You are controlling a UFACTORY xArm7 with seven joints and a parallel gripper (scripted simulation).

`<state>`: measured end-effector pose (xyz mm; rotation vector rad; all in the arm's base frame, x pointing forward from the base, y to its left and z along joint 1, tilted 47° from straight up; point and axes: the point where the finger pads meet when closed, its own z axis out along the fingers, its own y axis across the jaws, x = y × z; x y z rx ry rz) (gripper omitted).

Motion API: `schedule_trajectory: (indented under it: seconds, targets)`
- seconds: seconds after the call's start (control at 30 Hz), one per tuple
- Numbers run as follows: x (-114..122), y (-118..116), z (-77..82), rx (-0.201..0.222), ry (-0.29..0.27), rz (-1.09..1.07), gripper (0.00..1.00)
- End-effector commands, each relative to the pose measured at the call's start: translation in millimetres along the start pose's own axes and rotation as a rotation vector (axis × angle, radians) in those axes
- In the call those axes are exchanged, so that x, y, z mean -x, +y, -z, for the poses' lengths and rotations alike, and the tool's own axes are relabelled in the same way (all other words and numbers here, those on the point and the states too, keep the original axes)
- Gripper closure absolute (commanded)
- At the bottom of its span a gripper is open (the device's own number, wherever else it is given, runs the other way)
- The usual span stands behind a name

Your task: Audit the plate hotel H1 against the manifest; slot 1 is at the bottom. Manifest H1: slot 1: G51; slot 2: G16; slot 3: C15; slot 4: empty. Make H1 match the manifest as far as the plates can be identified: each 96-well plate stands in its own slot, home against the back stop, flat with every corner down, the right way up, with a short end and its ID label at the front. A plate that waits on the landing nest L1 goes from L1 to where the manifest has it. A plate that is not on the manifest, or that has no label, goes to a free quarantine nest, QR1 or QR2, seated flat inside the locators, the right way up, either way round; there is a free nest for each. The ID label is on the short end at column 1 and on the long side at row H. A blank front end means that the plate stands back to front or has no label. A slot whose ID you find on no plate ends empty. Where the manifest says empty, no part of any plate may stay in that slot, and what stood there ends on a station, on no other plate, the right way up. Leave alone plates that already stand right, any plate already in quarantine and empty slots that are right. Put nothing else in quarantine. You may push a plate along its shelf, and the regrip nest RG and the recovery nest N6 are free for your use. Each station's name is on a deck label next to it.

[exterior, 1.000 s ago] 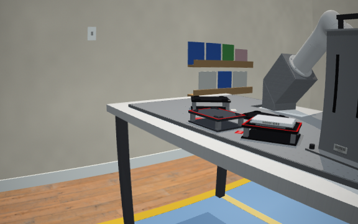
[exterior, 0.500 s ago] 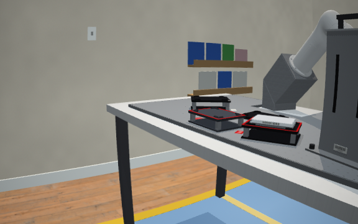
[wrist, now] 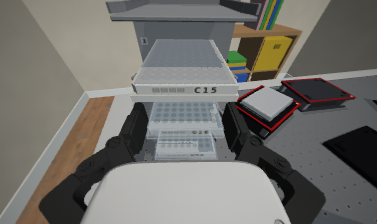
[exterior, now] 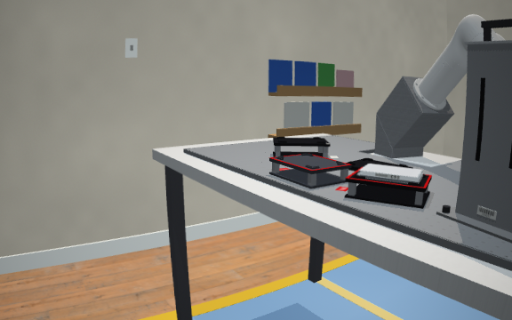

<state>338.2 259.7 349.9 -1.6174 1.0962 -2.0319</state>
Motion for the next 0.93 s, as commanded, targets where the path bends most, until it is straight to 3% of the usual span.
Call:
schedule_trajectory:
  seconds: [0.0, 0.57, 0.9]
  targets:
    - [-1, 0, -0.2, 0.001, 0.000, -0.003, 0.00]
    - [-1, 0, 19.9, 0.001, 0.000, -0.003, 0.00]
    - [-1, 0, 19.9, 0.001, 0.000, -0.003, 0.00]
